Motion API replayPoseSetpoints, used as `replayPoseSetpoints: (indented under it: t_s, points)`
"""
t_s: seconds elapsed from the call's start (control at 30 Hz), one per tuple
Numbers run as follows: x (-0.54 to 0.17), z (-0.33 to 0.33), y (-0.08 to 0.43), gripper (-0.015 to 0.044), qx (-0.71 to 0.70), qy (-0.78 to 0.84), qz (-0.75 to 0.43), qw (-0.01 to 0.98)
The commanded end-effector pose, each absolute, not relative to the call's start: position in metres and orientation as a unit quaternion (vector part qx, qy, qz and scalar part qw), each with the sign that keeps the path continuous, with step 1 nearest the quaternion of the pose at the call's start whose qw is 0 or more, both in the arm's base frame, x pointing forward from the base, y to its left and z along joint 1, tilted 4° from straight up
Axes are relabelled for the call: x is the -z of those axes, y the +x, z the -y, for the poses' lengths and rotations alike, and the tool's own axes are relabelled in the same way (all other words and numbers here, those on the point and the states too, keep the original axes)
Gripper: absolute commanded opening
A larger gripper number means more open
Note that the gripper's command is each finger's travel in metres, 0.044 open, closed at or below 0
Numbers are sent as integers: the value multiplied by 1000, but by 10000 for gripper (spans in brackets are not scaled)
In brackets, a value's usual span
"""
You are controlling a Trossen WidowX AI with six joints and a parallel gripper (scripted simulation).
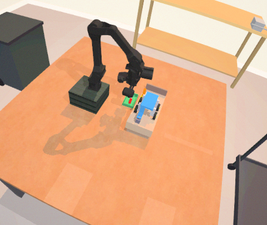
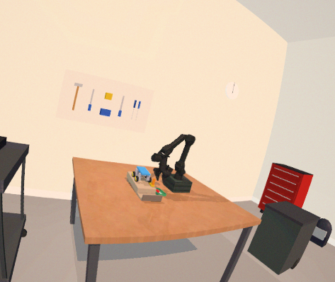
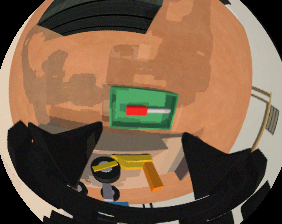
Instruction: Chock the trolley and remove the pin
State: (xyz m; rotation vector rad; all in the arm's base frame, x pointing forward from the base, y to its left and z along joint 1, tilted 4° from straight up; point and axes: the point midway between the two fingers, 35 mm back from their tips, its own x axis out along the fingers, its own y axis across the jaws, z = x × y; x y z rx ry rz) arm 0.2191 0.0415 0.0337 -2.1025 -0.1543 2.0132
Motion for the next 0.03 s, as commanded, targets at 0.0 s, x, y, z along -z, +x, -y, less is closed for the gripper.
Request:
replayPoseSetpoints:
  t_s: [0.0]
  points:
    - [-48,-42,220,440,-685,-718,56,113]
